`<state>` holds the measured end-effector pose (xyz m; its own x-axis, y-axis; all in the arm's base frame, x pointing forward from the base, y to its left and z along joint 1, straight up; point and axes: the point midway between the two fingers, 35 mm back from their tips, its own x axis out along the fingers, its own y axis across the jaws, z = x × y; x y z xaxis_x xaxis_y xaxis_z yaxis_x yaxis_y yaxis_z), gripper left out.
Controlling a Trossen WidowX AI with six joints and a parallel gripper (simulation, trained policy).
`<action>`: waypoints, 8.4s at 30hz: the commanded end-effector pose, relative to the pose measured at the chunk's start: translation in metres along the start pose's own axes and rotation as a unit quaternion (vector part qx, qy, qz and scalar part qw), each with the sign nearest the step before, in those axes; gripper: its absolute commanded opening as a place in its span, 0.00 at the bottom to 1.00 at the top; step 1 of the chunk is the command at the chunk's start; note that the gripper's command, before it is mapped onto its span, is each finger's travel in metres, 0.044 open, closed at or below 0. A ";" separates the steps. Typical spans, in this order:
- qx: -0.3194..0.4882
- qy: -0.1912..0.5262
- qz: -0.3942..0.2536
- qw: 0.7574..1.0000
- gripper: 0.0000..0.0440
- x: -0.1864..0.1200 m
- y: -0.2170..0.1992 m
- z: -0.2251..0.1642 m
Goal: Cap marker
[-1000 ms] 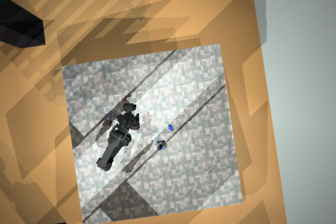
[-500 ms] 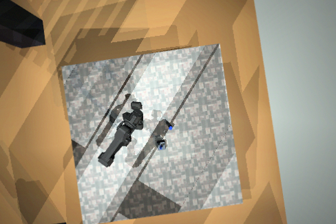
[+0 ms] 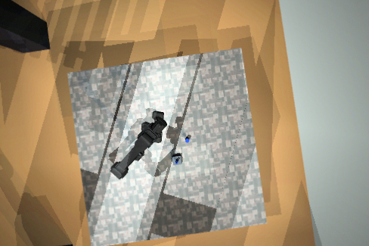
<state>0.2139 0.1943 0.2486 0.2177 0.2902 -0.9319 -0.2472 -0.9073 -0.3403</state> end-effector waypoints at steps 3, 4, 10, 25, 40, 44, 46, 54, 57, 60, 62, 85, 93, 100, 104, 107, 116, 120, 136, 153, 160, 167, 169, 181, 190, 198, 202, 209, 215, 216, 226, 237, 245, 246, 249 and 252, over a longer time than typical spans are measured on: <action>0.025 -0.008 0.022 0.999 0.75 0.009 0.004 -0.013; 0.029 -0.009 0.025 0.999 0.75 0.010 0.005 -0.016; 0.050 -0.015 0.044 0.998 0.75 0.017 0.010 -0.029; 0.102 -0.027 0.084 0.991 0.75 0.033 0.028 -0.062; 0.149 -0.037 0.118 0.981 0.75 0.045 0.050 -0.095; 0.160 -0.040 0.127 0.978 0.74 0.048 0.057 -0.103; 0.166 -0.041 0.131 0.977 0.74 0.050 0.061 -0.107; 0.186 -0.045 0.147 0.970 0.74 0.055 0.076 -0.124; 0.193 -0.046 0.152 0.968 0.74 0.058 0.082 -0.129; 0.200 -0.048 0.158 0.966 0.74 0.060 0.088 -0.135; 0.204 -0.049 0.161 0.964 0.73 0.062 0.091 -0.139; 0.227 -0.066 0.190 0.953 0.70 0.096 0.131 -0.174; 0.222 -0.079 0.200 0.951 0.68 0.113 0.143 -0.178; 0.209 -0.096 0.210 0.950 0.66 0.128 0.151 -0.174; 0.198 -0.105 0.214 0.951 0.64 0.137 0.156 -0.171; 0.190 -0.112 0.217 0.951 0.63 0.143 0.158 -0.168; 0.161 -0.124 0.225 0.953 0.57 0.161 0.166 -0.161; 0.149 -0.119 0.227 0.955 0.44 0.161 0.167 -0.160; 0.121 -0.084 0.217 0.965 0.08 0.107 0.161 -0.165; 0.138 -0.094 0.208 0.964 0.05 0.043 0.191 -0.154; 0.153 -0.091 0.203 0.963 0.02 0.023 0.214 -0.151; 0.172 -0.081 0.198 0.962 0.00 0.007 0.239 -0.148; 0.178 -0.079 0.197 0.961 0.00 0.003 0.245 -0.147; 0.196 -0.084 0.191 0.958 0.00 -0.004 0.264 -0.134; 0.195 -0.093 0.189 0.958 0.00 0.000 0.266 -0.126; 0.196 -0.101 0.188 0.957 0.00 0.010 0.272 -0.121; 0.197 -0.104 0.188 0.957 0.00 0.016 0.275 -0.120; 0.192 -0.115 0.183 0.957 0.00 0.030 0.280 -0.115; 0.185 -0.122 0.180 0.958 0.00 0.041 0.285 -0.112; 0.185 -0.122 0.180 0.958 0.00 0.042 0.285 -0.112; 0.184 -0.124 0.179 0.959 0.00 0.044 0.286 -0.111; 0.183 -0.124 0.179 0.959 0.00 0.045 0.287 -0.111; 0.174 -0.129 0.176 0.960 0.00 0.055 0.290 -0.109; 0.172 -0.129 0.176 0.961 0.00 0.057 0.291 -0.109; 0.164 -0.129 0.176 0.962 0.01 0.062 0.292 -0.108; 0.156 -0.128 0.177 0.963 0.01 0.066 0.294 -0.107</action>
<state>0.2622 -0.0898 0.1161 -0.1294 0.0693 -0.9892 -0.5716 -0.8203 0.0172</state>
